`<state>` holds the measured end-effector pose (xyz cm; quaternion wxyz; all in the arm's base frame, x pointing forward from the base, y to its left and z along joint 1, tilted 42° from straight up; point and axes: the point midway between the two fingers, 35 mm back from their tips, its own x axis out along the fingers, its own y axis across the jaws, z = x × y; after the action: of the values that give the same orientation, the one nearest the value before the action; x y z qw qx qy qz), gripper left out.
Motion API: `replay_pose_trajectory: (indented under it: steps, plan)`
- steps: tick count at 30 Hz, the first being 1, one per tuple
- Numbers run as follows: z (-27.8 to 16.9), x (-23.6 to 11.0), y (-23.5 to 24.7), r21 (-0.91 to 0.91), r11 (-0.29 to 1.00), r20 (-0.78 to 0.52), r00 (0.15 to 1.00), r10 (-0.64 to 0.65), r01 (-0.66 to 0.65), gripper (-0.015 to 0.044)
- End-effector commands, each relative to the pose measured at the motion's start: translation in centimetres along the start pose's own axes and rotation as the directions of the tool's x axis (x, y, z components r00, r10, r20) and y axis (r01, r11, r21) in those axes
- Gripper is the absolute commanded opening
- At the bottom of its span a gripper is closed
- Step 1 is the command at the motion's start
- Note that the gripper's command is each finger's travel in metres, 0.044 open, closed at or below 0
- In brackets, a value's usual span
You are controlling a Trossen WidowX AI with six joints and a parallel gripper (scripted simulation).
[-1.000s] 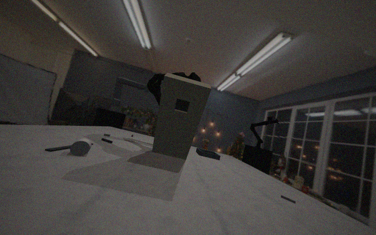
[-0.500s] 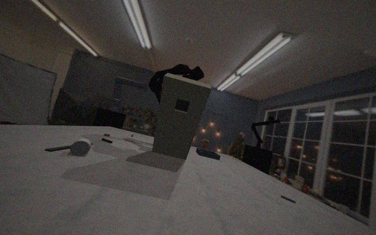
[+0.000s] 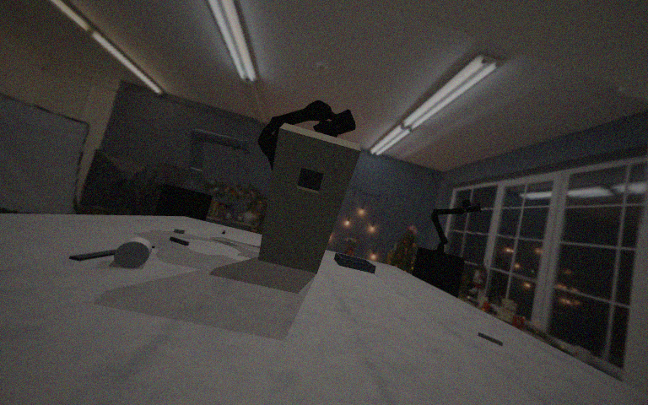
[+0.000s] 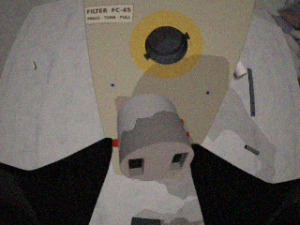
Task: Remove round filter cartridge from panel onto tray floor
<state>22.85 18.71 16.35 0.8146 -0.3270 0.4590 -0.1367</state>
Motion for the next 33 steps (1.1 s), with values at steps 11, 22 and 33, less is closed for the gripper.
replay_pose_trajectory:
  steps: [11,22,33]
  plan:
    - [-0.2,1.1,7.0,0.002,1.000,0.000,1.000,0.003,-0.003,0.0000]
    - [-4.6,0.2,13.0,-0.356,0.910,-0.089,0.977,0.194,-0.213,0.0000]
    - [-10.8,-1.5,20.3,-0.696,0.581,-0.211,0.894,0.396,-0.422,0.0000]
